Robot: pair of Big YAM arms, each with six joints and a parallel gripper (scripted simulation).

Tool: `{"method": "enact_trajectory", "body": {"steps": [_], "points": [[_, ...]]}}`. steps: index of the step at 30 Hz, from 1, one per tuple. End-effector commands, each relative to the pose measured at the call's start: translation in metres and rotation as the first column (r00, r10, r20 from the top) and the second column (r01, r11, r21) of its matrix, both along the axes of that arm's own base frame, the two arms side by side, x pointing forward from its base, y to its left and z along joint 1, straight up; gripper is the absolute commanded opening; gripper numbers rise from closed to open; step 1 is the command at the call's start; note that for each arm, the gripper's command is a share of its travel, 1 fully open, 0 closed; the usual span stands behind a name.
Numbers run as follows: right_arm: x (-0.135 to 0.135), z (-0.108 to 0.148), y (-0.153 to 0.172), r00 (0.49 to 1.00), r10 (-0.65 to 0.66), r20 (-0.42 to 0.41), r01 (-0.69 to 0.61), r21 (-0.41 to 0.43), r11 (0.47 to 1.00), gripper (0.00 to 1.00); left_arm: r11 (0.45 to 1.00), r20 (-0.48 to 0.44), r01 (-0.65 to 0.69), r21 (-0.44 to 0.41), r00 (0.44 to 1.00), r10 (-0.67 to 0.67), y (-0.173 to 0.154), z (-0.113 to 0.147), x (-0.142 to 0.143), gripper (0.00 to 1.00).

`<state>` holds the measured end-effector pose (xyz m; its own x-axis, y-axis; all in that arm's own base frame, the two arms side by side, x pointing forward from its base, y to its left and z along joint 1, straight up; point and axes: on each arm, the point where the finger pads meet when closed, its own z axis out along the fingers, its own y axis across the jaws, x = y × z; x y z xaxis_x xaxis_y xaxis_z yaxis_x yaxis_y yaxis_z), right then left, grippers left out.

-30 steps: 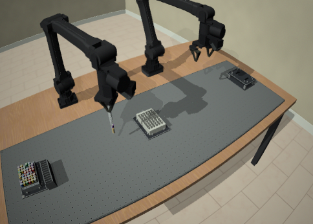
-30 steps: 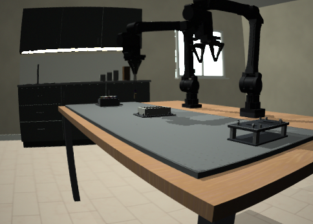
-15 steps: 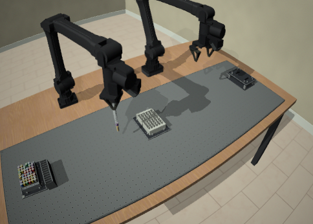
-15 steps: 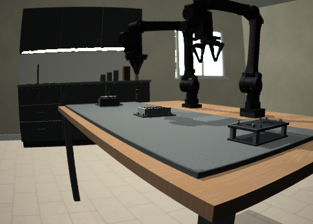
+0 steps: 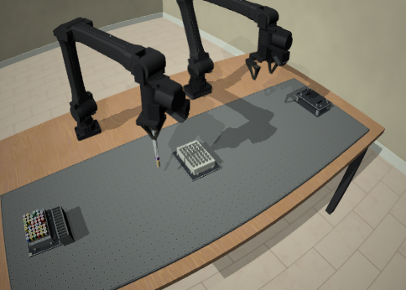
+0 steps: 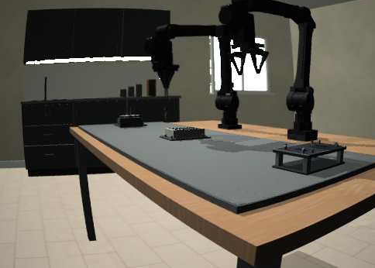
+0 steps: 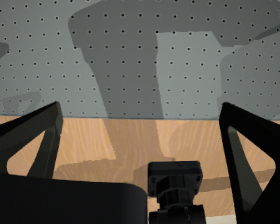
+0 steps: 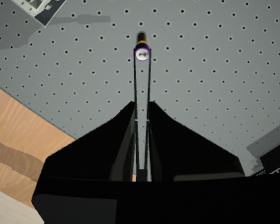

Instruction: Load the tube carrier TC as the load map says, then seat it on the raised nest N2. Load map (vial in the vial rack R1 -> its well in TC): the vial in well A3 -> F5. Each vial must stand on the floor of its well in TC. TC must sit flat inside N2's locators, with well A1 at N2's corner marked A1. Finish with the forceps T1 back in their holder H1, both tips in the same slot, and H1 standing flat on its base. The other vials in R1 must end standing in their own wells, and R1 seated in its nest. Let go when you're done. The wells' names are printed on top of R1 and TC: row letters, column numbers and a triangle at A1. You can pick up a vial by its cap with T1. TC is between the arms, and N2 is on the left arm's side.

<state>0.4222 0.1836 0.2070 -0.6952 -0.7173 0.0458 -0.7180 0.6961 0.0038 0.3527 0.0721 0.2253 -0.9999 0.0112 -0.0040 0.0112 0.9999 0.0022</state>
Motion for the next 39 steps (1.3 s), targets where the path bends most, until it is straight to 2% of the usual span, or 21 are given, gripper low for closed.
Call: {"method": "enact_trajectory", "body": {"steps": [1,39], "points": [[0.014,0.013,0.019,1.000,-0.005,0.022,0.005,0.014,1.000,0.09,1.000,0.031,0.015,0.005,0.999,-0.015,0.000,0.014,0.008,1.00],[0.007,0.013,0.077,1.000,-0.005,0.019,0.005,0.015,1.000,0.09,1.000,0.031,0.015,0.005,0.999,-0.015,0.000,0.014,0.008,1.00]]}}
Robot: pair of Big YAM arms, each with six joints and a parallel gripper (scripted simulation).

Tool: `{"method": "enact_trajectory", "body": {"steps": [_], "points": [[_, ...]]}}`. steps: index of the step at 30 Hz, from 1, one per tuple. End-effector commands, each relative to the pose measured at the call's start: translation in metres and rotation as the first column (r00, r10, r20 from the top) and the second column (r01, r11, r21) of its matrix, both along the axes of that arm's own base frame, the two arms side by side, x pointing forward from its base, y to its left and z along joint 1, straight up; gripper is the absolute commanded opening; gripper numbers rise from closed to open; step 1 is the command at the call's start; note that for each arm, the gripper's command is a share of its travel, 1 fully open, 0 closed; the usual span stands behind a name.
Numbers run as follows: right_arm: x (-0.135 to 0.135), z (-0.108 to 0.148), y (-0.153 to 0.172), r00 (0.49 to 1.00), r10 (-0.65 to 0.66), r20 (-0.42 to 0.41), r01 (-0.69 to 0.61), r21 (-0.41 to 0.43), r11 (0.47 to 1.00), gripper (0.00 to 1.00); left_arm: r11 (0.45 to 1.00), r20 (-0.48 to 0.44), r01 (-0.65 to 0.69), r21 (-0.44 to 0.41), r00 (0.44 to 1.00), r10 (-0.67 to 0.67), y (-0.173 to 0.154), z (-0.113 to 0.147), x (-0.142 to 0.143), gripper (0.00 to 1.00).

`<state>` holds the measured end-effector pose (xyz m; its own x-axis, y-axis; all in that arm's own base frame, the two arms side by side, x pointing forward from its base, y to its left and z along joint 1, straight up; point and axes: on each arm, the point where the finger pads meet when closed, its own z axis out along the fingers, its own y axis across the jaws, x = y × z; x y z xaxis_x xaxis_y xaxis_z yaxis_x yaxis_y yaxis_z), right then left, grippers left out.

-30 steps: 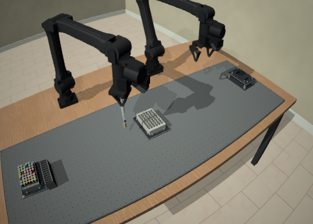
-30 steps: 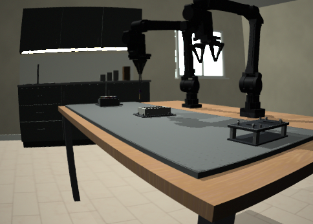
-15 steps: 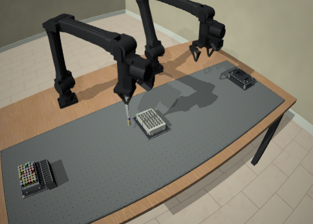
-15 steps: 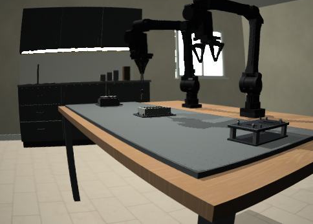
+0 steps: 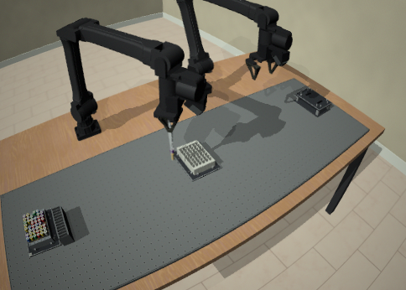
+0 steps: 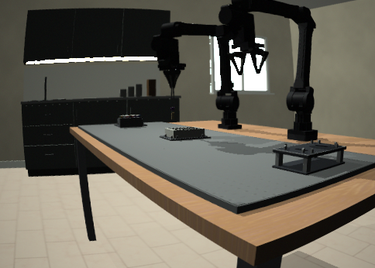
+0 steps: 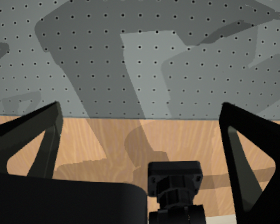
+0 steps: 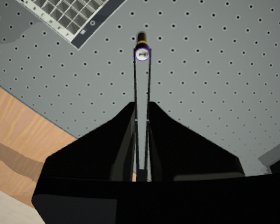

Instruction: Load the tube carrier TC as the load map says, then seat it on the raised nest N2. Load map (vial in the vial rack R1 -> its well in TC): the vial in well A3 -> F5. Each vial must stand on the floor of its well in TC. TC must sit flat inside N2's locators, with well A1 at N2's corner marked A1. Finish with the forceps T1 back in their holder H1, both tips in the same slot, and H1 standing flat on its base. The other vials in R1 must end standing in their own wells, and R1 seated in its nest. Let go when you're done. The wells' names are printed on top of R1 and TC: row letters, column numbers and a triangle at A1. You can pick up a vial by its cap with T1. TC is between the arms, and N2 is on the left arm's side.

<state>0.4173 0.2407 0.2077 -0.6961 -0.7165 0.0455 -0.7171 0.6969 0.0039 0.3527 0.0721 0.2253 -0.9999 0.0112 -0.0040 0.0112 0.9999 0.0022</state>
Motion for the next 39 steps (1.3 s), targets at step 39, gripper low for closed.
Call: {"method": "enact_trajectory", "body": {"steps": [39], "points": [[0.013,0.011,0.068,0.999,-0.021,0.026,0.021,0.003,1.000,0.09,1.000,0.031,0.015,0.005,0.999,-0.015,0.000,0.014,0.008,1.00]]}}
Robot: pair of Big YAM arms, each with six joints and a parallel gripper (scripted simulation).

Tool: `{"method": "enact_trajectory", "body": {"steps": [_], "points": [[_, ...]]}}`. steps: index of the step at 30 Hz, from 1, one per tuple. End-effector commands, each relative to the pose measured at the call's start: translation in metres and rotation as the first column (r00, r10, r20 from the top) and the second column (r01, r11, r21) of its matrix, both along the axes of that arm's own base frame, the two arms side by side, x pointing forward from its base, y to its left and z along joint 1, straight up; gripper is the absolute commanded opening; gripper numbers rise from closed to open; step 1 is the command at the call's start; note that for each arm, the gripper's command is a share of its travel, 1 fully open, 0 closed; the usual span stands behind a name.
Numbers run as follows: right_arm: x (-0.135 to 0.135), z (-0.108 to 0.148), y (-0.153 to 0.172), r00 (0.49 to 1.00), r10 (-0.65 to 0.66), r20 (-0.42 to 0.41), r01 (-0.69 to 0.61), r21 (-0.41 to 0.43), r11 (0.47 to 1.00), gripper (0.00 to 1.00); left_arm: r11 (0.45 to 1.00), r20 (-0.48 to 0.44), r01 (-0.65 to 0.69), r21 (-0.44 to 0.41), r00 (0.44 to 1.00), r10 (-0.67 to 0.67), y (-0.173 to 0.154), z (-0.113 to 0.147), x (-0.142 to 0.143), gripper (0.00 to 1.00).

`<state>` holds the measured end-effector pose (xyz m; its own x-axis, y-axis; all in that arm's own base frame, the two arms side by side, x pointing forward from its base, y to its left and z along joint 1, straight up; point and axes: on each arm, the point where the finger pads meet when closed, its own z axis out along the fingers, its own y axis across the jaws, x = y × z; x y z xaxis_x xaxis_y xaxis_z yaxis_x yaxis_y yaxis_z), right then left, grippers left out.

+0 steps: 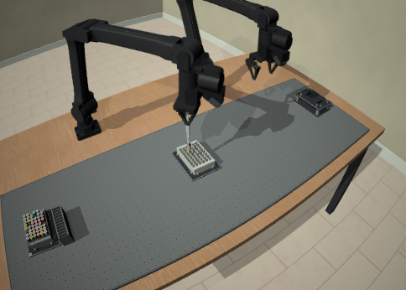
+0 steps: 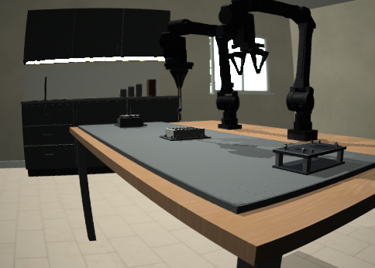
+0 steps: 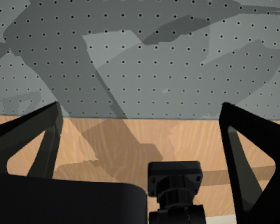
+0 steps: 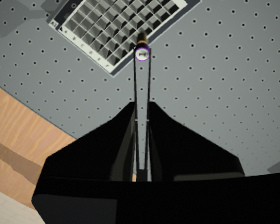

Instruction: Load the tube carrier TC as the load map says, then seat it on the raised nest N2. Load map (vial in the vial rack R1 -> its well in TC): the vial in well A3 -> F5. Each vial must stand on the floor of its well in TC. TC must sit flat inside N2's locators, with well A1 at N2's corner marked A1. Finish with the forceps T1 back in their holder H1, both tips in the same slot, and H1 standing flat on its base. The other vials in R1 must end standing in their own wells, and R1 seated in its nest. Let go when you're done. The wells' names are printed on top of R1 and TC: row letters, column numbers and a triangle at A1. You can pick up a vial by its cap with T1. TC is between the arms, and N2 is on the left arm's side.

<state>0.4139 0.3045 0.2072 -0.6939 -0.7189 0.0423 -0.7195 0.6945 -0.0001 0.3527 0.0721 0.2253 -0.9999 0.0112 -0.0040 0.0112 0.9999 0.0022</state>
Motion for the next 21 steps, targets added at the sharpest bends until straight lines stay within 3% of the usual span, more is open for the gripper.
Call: {"method": "enact_trajectory", "body": {"steps": [1,21], "points": [[0.0168,0.0119,0.0047,0.999,-0.025,0.021,0.025,0.004,1.000,0.09,1.000,0.031,0.015,0.005,0.999,-0.015,0.0002,0.0143,0.0079,1.00],[0.0166,0.0119,0.0047,1.000,-0.021,0.023,0.021,0.001,1.000,0.09,1.000,0.031,0.015,0.005,0.999,-0.015,0.0002,0.0143,0.0079,1.00]]}}
